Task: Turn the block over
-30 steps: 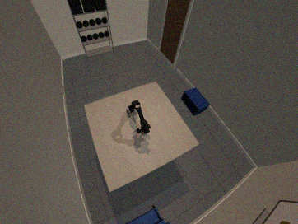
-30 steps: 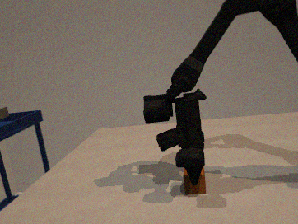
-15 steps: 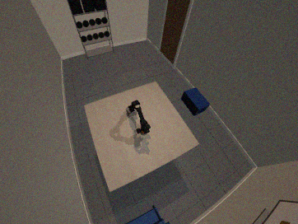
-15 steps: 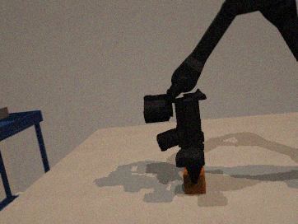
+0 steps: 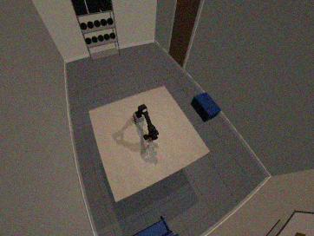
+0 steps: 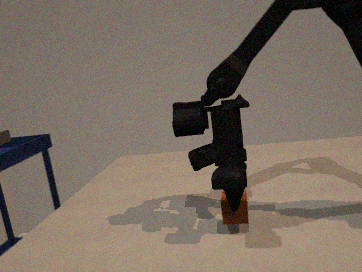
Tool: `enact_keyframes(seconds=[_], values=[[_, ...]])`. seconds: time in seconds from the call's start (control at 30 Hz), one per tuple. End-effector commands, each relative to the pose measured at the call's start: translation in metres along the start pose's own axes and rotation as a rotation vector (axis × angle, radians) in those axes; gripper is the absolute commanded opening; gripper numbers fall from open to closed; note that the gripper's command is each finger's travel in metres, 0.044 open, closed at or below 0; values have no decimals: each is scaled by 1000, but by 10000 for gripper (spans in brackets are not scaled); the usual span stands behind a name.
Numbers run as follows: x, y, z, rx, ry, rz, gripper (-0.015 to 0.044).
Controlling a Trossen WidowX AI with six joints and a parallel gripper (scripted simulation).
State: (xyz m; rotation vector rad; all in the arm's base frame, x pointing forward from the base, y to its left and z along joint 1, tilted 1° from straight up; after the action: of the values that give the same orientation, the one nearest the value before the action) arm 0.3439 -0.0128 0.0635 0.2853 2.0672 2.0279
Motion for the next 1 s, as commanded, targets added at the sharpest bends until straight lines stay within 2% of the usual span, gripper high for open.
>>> enact_keyframes(seconds=[0.0,0.97], values=[[1,3,0,-1,0,-7,0],[31,-11,-6,-98,1,-464,0]])
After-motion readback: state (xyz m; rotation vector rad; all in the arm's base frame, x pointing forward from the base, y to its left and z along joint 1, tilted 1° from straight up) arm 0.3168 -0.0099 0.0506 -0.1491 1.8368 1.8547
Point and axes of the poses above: the point midway between the two fingers, 35 mm back from their tips, its own y axis back along the fingers, its own z axis across the jaws, x = y × z, the point moved 6 cm from there along y, back along the fingers, and after that the axes turned 12 degrees about -y, right-handed, at the moved point
